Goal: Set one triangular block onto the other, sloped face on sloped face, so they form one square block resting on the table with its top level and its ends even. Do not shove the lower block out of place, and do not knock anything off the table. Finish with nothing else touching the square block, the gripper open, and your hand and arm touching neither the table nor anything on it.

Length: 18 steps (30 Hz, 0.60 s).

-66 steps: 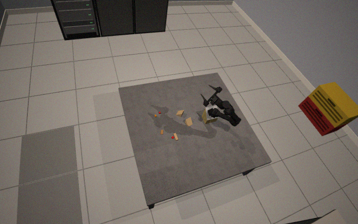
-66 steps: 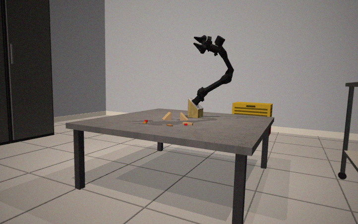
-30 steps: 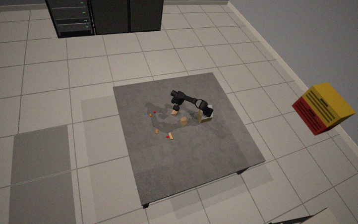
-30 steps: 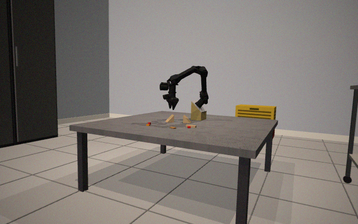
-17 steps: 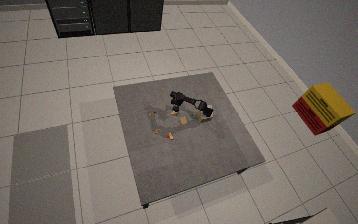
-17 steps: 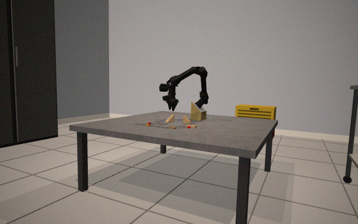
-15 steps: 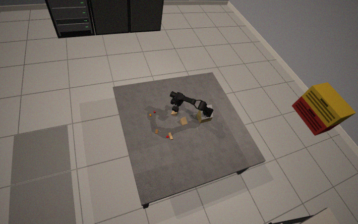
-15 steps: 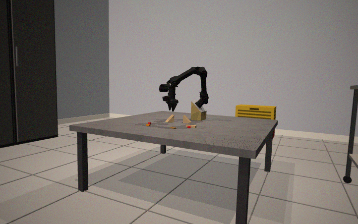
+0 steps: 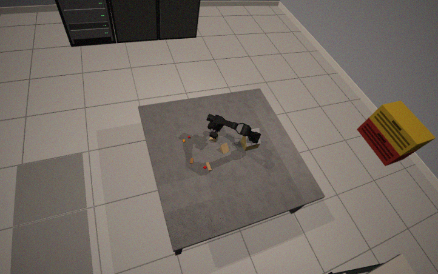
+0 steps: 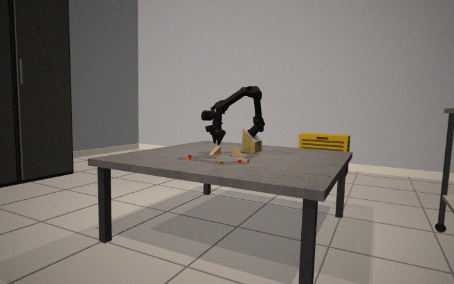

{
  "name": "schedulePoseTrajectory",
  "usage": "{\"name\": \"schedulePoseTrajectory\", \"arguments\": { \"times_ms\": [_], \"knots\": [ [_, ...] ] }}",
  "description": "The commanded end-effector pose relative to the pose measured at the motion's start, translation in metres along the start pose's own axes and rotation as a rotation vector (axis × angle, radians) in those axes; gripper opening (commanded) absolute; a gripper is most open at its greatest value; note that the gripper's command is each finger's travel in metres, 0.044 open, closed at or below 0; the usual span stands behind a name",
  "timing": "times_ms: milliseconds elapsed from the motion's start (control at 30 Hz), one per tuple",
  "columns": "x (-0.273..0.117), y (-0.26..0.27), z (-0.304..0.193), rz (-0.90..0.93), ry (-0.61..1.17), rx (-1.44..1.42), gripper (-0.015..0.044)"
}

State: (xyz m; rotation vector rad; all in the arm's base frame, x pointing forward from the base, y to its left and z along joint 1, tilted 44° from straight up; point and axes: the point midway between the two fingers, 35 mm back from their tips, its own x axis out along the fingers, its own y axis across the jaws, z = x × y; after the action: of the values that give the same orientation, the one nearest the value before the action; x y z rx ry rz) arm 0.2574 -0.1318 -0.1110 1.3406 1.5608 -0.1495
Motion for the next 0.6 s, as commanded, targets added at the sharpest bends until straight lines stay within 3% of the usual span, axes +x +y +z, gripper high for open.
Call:
{"name": "schedulePoseTrajectory", "arguments": {
  "times_ms": [0, 567],
  "knots": [
    [0.008, 0.000, -0.002, 0.003, 0.008, 0.008, 0.0440],
    [0.036, 0.002, -0.001, 0.005, 0.009, 0.007, 0.0440]
  ]
}}
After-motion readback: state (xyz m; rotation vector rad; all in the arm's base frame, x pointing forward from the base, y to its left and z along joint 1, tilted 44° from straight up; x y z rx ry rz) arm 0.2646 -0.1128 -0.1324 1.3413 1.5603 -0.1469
